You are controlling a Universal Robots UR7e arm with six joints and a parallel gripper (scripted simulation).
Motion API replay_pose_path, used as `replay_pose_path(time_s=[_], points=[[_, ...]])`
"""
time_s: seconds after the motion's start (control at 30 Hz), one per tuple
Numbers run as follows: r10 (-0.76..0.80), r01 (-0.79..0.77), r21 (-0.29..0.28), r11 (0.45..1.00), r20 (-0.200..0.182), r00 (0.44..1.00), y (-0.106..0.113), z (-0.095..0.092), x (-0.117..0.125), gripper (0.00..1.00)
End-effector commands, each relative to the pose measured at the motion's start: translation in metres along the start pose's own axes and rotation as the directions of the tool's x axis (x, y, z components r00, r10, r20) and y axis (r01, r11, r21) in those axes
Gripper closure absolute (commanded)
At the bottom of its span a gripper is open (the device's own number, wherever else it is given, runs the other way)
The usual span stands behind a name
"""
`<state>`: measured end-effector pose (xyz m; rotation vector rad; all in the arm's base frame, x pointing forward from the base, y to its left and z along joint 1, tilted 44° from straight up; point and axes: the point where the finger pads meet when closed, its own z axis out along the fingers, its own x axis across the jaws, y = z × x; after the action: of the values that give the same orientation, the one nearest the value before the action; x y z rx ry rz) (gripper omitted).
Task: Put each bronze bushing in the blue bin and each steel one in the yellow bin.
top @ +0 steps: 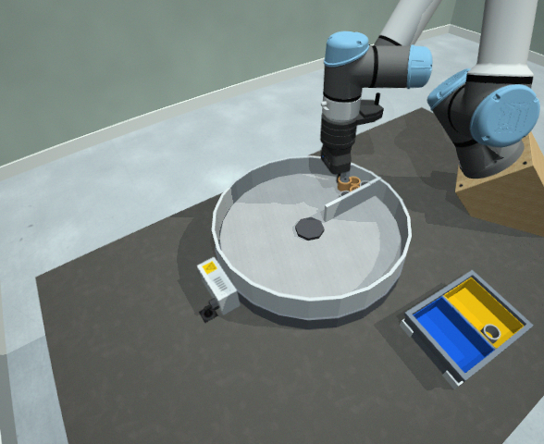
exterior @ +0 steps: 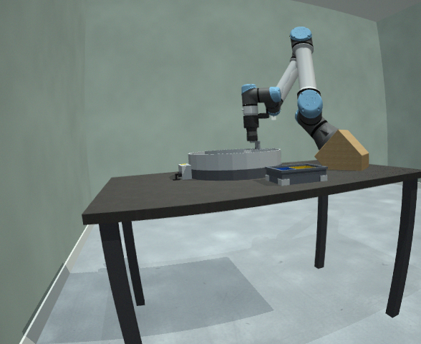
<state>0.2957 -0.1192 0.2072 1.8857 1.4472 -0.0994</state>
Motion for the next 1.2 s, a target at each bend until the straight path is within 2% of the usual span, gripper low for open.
replay_pose_path(time_s=[0.0, 1.17], points=[[0.0, 0.0, -0.001, 1.0, 0.0, 1.0, 0.0, -0.002, 0.0, 1.0], [0.0, 0.0, -0.001, 1.0, 0.0, 1.0, 0.0, -0.014, 0.0, 1.0]])
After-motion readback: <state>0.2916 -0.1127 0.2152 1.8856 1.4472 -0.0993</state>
